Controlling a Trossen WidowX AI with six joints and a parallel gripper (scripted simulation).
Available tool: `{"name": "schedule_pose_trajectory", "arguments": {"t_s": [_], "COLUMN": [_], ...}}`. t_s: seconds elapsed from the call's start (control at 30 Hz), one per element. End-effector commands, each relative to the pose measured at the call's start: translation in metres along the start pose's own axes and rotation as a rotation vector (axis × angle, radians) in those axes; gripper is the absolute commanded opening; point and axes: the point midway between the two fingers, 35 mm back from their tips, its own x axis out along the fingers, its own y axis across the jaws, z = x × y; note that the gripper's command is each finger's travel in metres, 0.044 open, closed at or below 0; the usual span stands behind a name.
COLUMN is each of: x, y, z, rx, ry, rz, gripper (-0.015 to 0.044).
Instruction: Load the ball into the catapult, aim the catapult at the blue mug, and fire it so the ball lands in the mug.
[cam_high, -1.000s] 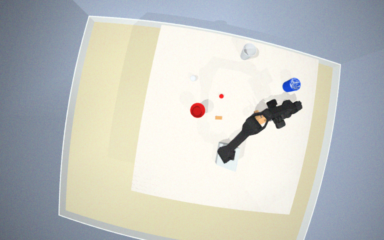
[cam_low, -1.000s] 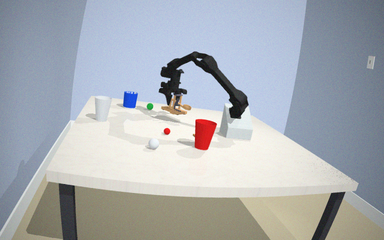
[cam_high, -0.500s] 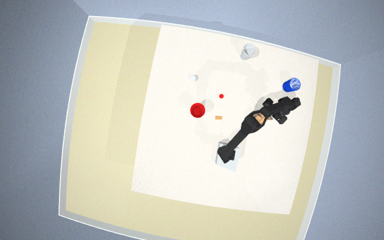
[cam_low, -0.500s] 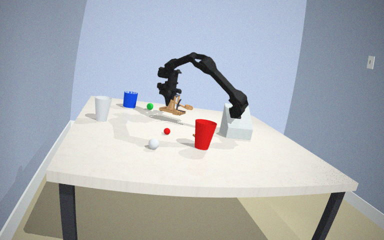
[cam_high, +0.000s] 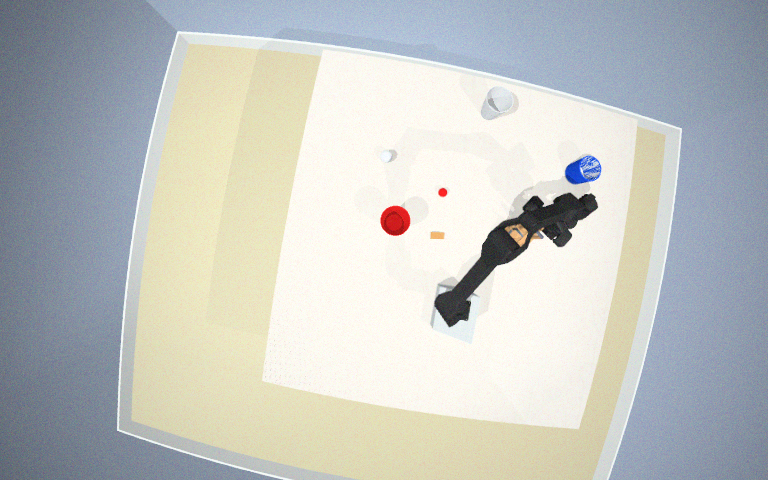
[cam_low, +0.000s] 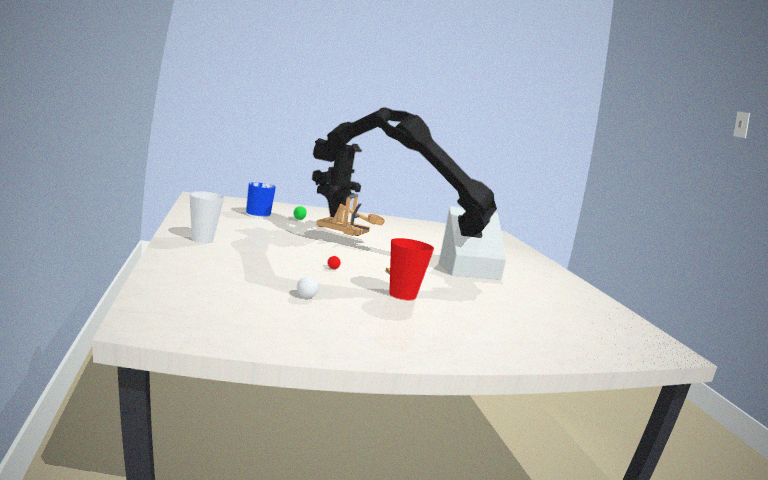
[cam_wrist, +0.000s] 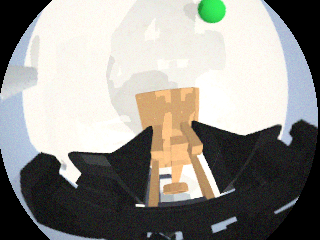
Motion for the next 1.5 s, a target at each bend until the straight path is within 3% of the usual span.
{"name": "schedule_pose_trajectory", "arguments": {"t_s": [0.0,0.7,1.17,1.27,1.4,1.47], "x": [0.003,0.026,0.026,0.002,-0.064,-0.075], "y": [0.000,0.001,0.001,0.001,-0.001,-0.001], "z": [0.001,0.000,0.000,0.002,0.000,-0.001], "rx": [0.006,0.000,0.000,0.001,0.003,0.003], "ry": [-0.010,-0.001,-0.001,-0.002,-0.002,-0.001], "rz": [0.005,0.001,0.001,-0.001,-0.003,-0.003], "gripper": [0.0000,0.0000,0.0368,0.0440,0.0440,0.0440]}}
